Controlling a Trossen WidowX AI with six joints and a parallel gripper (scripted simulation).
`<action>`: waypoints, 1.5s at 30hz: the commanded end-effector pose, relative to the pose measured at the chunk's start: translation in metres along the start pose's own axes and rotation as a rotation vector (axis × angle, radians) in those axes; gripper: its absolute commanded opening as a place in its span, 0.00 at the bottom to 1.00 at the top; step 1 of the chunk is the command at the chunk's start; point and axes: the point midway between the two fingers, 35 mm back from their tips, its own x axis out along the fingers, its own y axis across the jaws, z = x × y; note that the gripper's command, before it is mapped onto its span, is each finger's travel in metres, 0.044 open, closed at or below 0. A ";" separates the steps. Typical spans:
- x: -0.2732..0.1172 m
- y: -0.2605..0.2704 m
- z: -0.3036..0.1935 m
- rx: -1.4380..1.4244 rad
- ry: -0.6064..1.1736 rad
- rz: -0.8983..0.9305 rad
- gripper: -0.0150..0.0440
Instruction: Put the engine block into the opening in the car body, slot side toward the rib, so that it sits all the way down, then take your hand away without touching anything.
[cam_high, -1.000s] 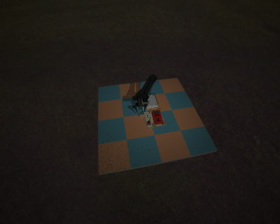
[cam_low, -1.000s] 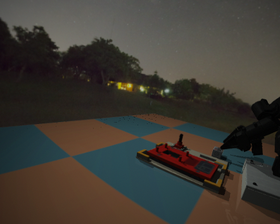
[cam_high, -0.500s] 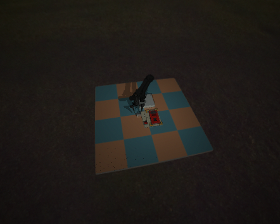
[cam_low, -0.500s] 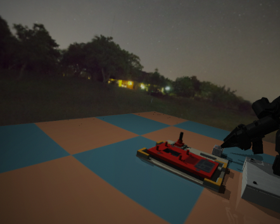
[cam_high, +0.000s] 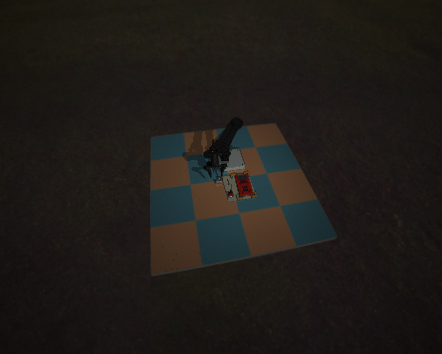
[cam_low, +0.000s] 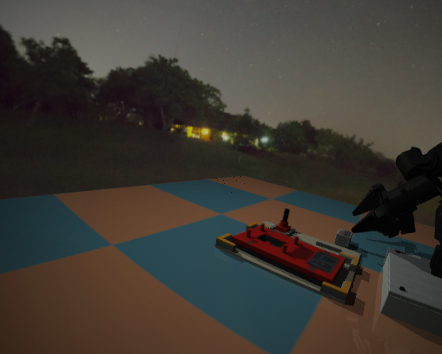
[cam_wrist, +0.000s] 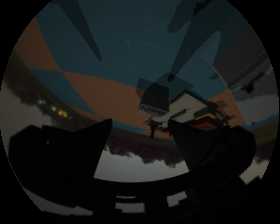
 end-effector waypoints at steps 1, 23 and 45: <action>0.001 0.000 0.000 -0.107 -0.022 -0.014 1.00; 0.005 -0.001 -0.004 -0.786 -0.091 -0.133 1.00; 0.007 -0.002 -0.008 -1.472 -0.090 -0.304 1.00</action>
